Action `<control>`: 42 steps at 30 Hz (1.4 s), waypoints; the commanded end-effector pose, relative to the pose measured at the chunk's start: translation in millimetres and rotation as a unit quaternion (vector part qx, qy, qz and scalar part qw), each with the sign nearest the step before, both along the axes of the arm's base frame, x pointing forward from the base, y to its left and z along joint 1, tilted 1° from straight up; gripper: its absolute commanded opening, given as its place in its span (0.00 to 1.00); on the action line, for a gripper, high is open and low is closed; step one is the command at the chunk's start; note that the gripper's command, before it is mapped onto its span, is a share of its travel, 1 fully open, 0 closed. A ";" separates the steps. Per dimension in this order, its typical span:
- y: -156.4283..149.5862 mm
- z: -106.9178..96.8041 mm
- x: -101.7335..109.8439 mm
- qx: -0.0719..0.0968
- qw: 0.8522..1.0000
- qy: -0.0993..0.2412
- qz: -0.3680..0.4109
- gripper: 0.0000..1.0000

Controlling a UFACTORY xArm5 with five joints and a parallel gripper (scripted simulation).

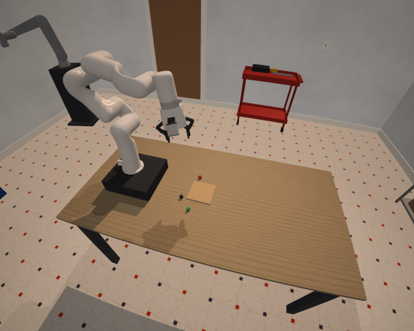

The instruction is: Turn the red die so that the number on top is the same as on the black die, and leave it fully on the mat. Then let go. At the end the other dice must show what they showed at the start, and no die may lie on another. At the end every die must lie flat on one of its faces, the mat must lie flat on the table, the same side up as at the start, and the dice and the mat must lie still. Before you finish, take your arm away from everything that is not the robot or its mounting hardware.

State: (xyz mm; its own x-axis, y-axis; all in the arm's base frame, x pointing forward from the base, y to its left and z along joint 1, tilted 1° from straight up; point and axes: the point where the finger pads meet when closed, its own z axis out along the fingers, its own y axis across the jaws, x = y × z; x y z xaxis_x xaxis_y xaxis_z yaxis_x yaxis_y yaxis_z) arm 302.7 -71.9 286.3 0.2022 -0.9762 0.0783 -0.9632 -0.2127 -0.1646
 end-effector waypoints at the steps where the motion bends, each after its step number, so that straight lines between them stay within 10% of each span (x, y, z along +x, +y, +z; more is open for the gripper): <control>1: -0.2 1.3 0.6 0.000 1.000 -0.002 0.000 1.00; 18: -0.4 1.1 0.8 0.000 1.000 -0.002 -0.001 1.00; 25: -34.9 -32.4 20.9 0.018 0.992 0.013 -0.123 1.00; 34: -76.5 -76.8 33.8 0.036 0.964 0.027 -0.261 1.00; 42: -127.1 -139.1 34.0 0.054 0.904 0.044 -0.423 1.00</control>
State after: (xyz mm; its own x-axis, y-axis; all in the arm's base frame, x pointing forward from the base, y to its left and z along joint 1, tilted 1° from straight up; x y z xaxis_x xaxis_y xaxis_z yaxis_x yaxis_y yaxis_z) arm 332.4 -176.6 172.5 -0.5084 -0.8611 -0.0032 -0.8588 0.5073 -0.0715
